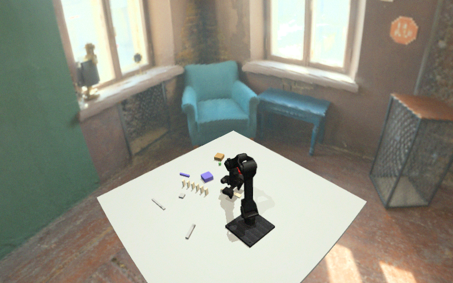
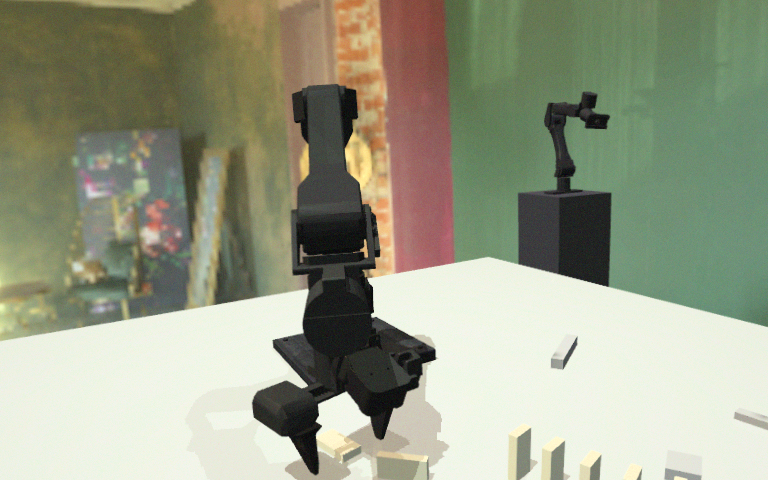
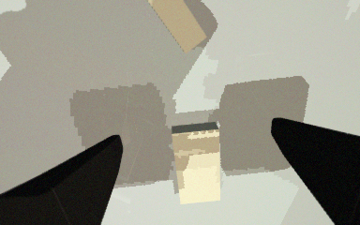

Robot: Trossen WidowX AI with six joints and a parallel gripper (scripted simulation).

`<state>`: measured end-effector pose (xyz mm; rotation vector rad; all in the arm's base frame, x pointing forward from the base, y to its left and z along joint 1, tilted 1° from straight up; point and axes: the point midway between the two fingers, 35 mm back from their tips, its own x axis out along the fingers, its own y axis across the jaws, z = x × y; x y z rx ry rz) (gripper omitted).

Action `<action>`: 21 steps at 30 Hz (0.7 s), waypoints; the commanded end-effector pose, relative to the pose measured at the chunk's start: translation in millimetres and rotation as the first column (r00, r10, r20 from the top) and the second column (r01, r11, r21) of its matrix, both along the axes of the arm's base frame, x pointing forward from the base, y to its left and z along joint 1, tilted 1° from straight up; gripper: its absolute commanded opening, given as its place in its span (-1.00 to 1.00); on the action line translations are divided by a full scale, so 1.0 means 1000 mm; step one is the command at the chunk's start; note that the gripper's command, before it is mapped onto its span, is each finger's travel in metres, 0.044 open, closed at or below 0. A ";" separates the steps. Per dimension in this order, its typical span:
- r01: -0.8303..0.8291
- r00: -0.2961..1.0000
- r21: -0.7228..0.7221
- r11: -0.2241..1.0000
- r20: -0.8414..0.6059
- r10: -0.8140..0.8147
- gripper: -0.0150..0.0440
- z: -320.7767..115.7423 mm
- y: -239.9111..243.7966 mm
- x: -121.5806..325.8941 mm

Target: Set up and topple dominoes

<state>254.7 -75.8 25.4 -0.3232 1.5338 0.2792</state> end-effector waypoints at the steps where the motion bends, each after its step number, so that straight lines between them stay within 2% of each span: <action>1: 0.007 1.000 0.003 1.000 -0.001 -0.007 0.82 -0.002 0.001 -0.001; 12: 0.007 1.000 0.003 1.000 -0.001 -0.007 -0.13 -0.002 0.001 -0.001; 21: 0.007 1.000 0.003 1.000 -0.001 -0.007 -0.13 -0.002 0.001 -0.001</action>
